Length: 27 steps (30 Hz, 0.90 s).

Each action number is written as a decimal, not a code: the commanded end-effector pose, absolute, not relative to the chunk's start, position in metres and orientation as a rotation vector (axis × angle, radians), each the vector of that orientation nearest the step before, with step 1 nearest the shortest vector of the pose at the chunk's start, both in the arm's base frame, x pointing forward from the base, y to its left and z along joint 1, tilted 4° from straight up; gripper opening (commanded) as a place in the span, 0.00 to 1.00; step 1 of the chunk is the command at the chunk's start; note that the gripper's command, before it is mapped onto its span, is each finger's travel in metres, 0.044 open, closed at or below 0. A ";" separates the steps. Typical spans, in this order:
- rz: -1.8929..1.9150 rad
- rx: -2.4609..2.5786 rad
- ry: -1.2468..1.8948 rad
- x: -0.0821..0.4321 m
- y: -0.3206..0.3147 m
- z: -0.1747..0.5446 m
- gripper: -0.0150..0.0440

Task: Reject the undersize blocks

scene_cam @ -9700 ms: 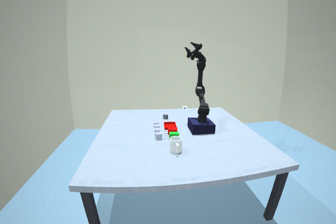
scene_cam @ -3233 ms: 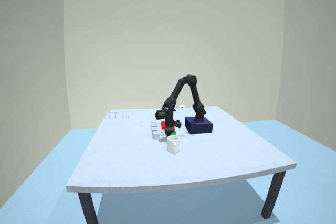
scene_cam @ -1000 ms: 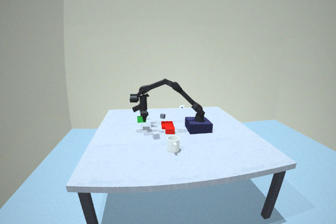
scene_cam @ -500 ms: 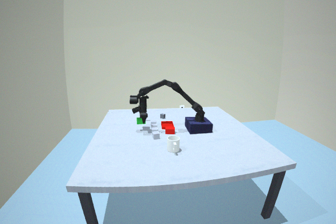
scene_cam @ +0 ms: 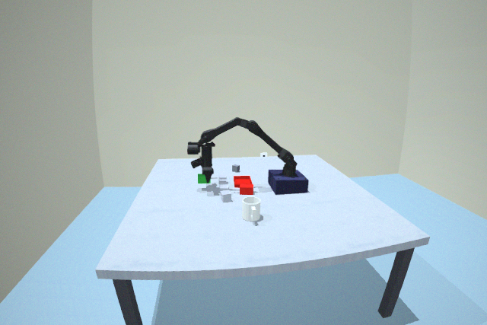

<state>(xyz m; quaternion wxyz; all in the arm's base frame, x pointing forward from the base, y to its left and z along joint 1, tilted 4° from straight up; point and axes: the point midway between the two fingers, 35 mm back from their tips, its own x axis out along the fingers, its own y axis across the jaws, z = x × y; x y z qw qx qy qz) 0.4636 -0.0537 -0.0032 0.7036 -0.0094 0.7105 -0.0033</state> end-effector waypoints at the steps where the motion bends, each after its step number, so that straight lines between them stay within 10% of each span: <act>1: -0.014 -0.020 1.584 0.463 -0.054 -0.008 0.25; 27: -0.014 -0.020 1.584 0.466 -0.056 -0.038 0.25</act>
